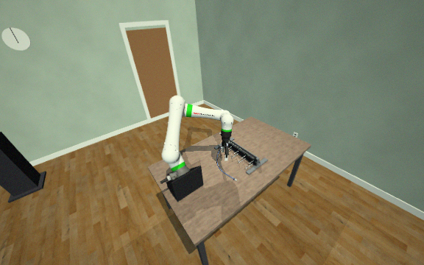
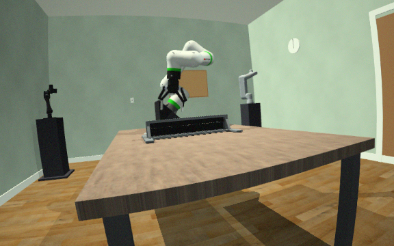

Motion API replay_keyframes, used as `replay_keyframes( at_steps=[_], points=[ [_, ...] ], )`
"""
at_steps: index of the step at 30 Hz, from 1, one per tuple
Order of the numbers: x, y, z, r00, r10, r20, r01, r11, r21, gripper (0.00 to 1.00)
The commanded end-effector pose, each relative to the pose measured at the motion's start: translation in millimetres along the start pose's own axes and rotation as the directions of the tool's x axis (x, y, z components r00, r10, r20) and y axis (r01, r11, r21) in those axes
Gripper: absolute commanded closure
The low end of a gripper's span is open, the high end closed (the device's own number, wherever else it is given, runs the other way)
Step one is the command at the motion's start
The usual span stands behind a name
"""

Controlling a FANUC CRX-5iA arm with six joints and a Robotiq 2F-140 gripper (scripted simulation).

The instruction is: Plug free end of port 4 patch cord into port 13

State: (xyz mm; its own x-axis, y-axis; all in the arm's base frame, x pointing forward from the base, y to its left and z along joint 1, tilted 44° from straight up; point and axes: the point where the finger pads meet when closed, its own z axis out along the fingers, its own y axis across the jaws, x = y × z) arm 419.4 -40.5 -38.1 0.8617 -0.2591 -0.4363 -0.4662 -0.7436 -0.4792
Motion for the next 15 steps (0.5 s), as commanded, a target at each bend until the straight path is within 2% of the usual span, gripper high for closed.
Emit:
replay_keyframes(
  at_steps=[1, 4, 5, 10, 15],
  points=[
    [16.8, 27.3, 9.9, 0.987, 0.163, -0.011, -0.162, 0.986, 0.037, 0.00],
    [19.6, 33.0, 12.1, 0.981, 0.195, -0.012, -0.194, 0.980, 0.045, 0.00],
    [27.1, 49.5, 18.4, 0.958, 0.287, -0.012, -0.285, 0.956, 0.068, 0.00],
    [37.5, 76.0, 29.1, 0.904, 0.427, -0.006, -0.424, 0.900, 0.105, 0.00],
    [46.9, 105.3, 41.8, 0.823, 0.568, 0.011, -0.563, 0.814, 0.143, 0.00]
  ],
)
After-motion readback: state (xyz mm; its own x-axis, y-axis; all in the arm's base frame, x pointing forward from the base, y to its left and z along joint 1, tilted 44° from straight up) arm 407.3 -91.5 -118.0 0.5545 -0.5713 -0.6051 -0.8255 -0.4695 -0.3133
